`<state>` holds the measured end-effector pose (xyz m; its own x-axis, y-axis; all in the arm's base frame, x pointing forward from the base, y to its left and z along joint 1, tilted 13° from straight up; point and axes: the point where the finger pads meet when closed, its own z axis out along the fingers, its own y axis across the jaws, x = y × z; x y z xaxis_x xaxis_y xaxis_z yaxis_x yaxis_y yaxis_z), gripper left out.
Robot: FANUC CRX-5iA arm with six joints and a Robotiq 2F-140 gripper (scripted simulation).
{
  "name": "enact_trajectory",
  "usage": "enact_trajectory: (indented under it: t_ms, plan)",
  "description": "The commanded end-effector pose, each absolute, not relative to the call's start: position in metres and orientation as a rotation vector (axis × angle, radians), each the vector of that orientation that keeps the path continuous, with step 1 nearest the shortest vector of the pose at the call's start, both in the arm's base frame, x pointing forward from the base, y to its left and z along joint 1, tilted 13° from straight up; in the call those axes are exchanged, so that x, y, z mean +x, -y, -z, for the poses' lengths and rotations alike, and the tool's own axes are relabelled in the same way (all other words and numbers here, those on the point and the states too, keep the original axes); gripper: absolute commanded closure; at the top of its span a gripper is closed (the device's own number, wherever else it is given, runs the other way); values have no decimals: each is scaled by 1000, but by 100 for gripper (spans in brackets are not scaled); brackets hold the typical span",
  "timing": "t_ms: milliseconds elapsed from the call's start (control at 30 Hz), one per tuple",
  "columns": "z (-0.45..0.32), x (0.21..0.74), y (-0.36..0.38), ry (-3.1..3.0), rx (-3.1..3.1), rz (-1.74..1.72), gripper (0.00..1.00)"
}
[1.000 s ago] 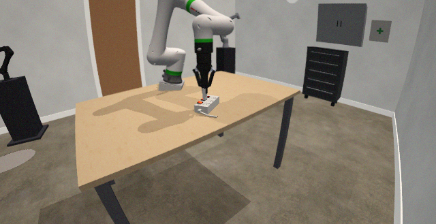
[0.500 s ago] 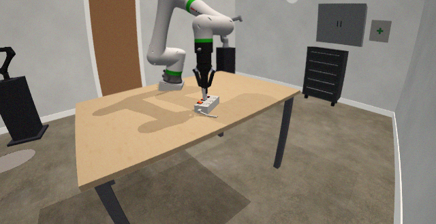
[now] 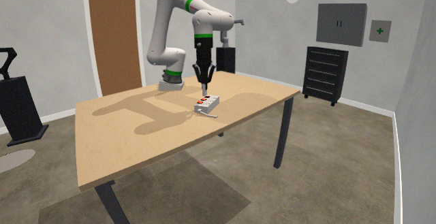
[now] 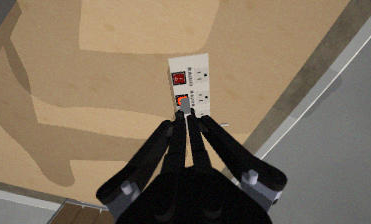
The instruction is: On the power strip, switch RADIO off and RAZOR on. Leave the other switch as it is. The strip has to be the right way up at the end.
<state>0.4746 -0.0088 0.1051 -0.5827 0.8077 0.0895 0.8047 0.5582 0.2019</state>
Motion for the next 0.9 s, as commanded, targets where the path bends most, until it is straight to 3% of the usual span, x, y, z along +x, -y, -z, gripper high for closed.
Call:
enact_trajectory:
  t_ms: [0, 867]
  plan:
    - [-114, 474, 11, -2761, 1429, -347, 100]
    - [-120, 473, 12, -2761, 1429, -347, 100]
